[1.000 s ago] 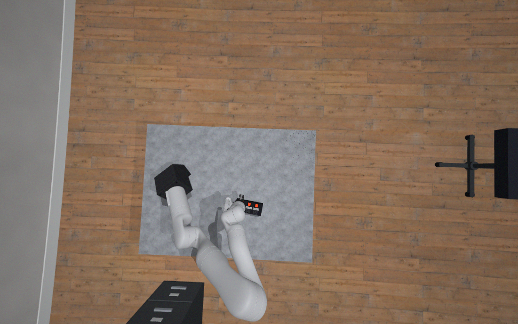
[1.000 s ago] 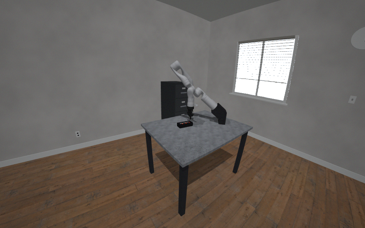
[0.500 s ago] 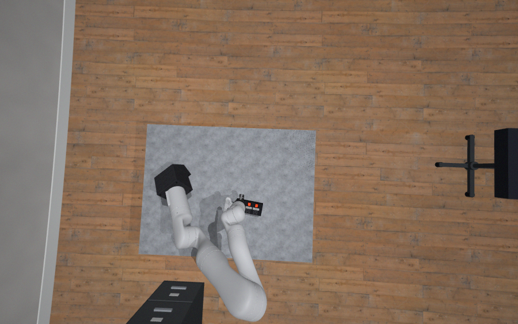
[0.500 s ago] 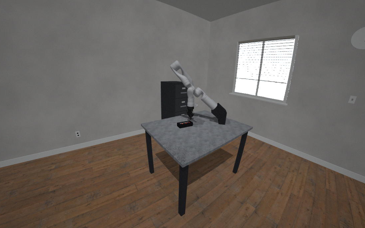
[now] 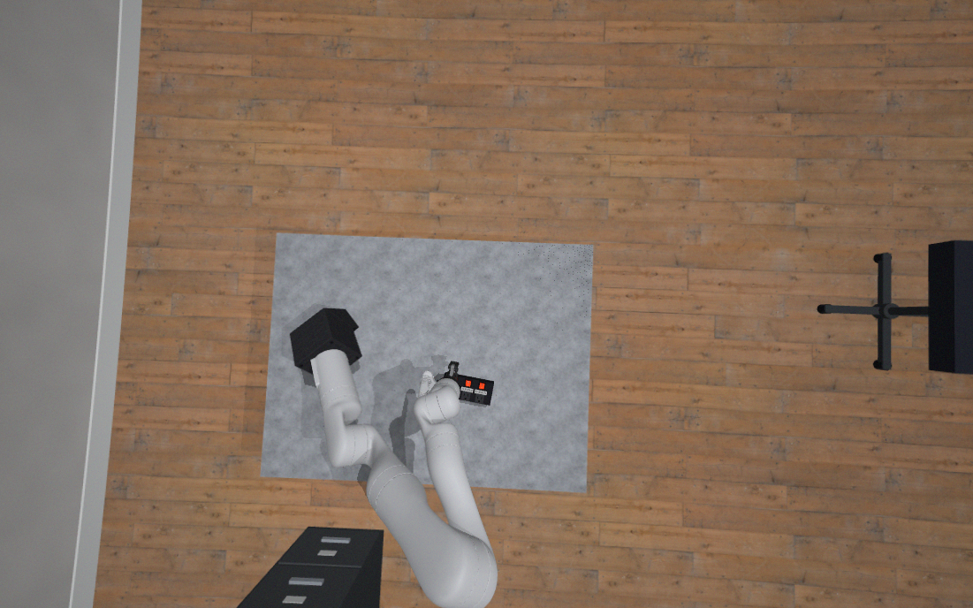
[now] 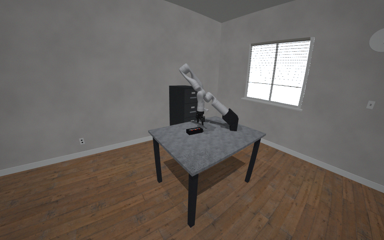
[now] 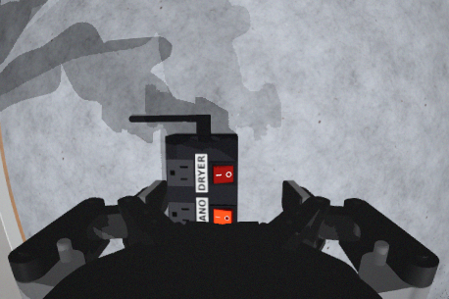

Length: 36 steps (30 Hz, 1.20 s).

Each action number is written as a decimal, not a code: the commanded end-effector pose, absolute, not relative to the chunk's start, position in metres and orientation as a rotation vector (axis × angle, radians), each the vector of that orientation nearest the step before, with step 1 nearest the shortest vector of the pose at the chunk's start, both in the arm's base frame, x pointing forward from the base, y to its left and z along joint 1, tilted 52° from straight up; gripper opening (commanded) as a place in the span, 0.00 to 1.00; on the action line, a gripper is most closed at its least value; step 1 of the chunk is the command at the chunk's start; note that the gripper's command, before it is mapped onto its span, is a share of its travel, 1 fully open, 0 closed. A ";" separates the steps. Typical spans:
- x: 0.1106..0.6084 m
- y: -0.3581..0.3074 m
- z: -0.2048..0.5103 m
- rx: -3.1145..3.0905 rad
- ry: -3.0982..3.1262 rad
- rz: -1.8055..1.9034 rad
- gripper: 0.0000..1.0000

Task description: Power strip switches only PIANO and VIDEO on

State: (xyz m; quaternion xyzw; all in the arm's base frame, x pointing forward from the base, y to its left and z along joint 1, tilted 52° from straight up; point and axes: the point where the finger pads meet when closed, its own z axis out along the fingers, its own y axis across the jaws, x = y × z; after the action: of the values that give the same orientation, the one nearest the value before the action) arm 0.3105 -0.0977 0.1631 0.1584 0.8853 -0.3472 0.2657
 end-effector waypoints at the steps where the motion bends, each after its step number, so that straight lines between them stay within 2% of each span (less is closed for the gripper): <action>1: 0.312 -0.093 0.165 0.420 2.391 -0.921 1.00; 36: 0.281 -0.034 0.217 0.420 2.391 -0.921 1.00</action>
State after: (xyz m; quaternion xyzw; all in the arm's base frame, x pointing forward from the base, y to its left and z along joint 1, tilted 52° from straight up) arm 0.2805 -0.0368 0.2165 0.1569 0.8858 -0.3451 0.2677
